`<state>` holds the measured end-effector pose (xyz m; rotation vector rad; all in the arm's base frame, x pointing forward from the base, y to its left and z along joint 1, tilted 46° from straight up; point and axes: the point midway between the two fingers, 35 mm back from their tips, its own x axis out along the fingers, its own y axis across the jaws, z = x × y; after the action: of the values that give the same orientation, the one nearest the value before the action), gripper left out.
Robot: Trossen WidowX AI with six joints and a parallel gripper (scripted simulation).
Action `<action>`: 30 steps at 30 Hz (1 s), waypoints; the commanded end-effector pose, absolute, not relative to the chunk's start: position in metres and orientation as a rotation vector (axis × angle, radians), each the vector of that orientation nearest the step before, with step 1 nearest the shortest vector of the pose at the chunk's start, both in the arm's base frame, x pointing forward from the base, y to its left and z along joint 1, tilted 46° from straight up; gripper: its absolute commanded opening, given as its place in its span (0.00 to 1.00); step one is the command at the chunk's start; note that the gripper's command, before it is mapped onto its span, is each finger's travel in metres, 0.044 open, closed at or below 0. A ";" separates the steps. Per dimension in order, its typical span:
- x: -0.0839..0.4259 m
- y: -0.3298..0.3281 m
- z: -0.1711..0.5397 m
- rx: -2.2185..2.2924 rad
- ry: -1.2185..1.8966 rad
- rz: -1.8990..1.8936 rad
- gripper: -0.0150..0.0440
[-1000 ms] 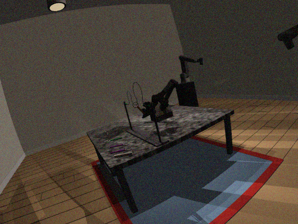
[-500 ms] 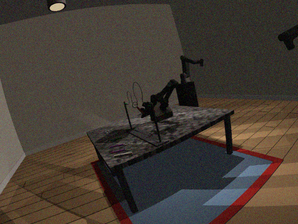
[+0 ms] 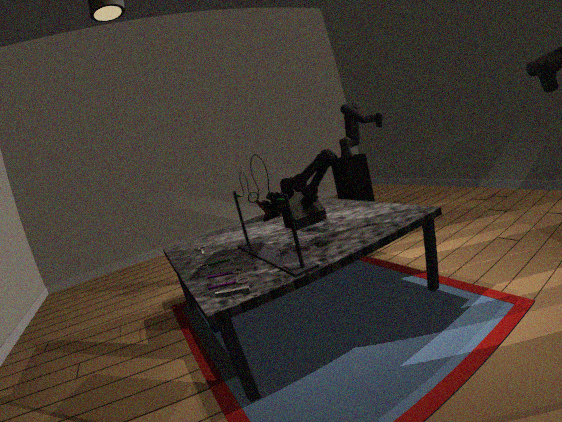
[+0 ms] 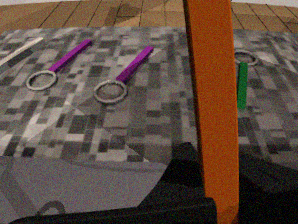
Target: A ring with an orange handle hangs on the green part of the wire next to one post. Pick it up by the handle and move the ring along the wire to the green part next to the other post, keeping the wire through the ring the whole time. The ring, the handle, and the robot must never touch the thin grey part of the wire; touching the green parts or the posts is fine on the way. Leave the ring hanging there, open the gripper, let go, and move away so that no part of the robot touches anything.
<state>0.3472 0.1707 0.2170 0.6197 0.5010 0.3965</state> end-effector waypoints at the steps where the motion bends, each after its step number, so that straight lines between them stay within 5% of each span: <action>1: 0.347 0.164 0.210 0.570 0.509 0.389 0.00; 30: 0.360 0.066 0.184 -0.087 0.520 0.225 0.00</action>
<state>0.3583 0.0762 0.1830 -0.0262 0.5217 0.2450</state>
